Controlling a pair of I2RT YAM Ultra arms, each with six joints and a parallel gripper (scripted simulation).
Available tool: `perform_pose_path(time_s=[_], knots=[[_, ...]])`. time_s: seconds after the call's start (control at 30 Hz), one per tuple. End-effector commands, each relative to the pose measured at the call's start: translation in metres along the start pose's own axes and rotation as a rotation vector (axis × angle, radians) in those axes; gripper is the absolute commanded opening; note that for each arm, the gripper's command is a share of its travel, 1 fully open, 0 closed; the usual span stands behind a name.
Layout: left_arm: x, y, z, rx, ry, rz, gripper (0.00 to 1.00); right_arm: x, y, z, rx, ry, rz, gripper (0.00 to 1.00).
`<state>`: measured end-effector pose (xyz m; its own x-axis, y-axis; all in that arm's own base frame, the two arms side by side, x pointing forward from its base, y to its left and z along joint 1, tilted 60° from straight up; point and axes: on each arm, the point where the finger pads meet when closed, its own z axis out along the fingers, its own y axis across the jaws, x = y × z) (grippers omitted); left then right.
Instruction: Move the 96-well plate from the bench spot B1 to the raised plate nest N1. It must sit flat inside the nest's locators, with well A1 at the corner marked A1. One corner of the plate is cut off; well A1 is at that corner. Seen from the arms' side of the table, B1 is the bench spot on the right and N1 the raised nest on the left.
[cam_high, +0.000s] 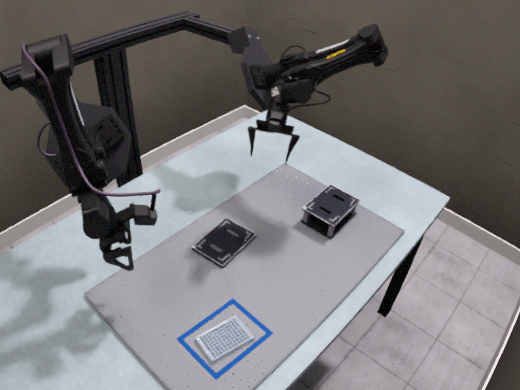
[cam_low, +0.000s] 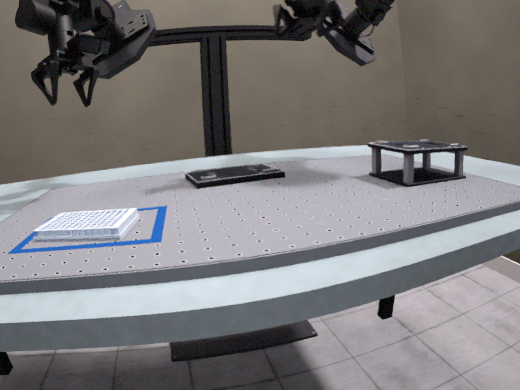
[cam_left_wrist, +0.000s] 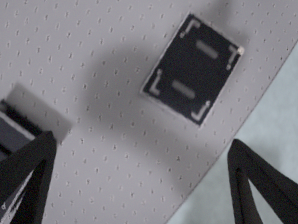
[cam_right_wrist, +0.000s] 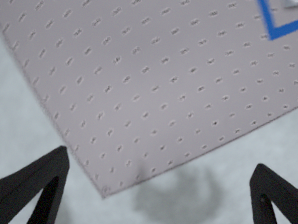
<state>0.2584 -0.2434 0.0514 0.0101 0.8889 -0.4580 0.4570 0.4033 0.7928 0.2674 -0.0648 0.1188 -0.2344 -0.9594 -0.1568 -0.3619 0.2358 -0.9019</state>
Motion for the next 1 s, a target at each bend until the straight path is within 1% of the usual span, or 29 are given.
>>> perform_pose_path(time_s=[0.0,0.1,0.23,0.4,0.47,0.5,0.57,0.73,0.83,0.97], knots=[[-0.038,-0.024,0.015,0.023,-0.117,0.072,1.00,-0.018,-0.044,0.017,0.153,-0.029,0.174,1.00],[-0.066,-0.033,0.021,0.020,-0.179,0.094,1.00,-0.034,-0.072,0.016,0.237,-0.080,0.272,1.00],[-0.097,-0.042,0.025,0.010,-0.249,0.111,1.00,-0.050,-0.104,0.012,0.329,-0.142,0.385,1.00],[-0.128,-0.052,0.027,-0.004,-0.323,0.126,1.00,-0.067,-0.131,0.014,0.395,-0.201,0.519,1.00],[-0.128,-0.052,0.027,-0.004,-0.323,0.126,1.00,-0.067,-0.131,0.014,0.395,-0.201,0.519,1.00],[-0.135,-0.054,0.027,-0.008,-0.340,0.129,1.00,-0.069,-0.127,0.024,0.376,-0.194,0.552,1.00],[-0.148,-0.058,0.027,-0.016,-0.371,0.135,1.00,-0.076,-0.138,0.028,0.399,-0.214,0.620,1.00],[-0.175,-0.068,0.026,-0.033,-0.438,0.147,1.00,-0.096,-0.149,0.055,0.408,-0.236,0.779,1.00],[-0.187,-0.074,0.025,-0.040,-0.466,0.151,1.00,-0.109,-0.155,0.072,0.420,-0.247,0.877,1.00],[-0.194,-0.079,0.025,-0.042,-0.481,0.152,1.00,-0.128,-0.160,0.098,0.437,-0.247,0.996,1.00]])
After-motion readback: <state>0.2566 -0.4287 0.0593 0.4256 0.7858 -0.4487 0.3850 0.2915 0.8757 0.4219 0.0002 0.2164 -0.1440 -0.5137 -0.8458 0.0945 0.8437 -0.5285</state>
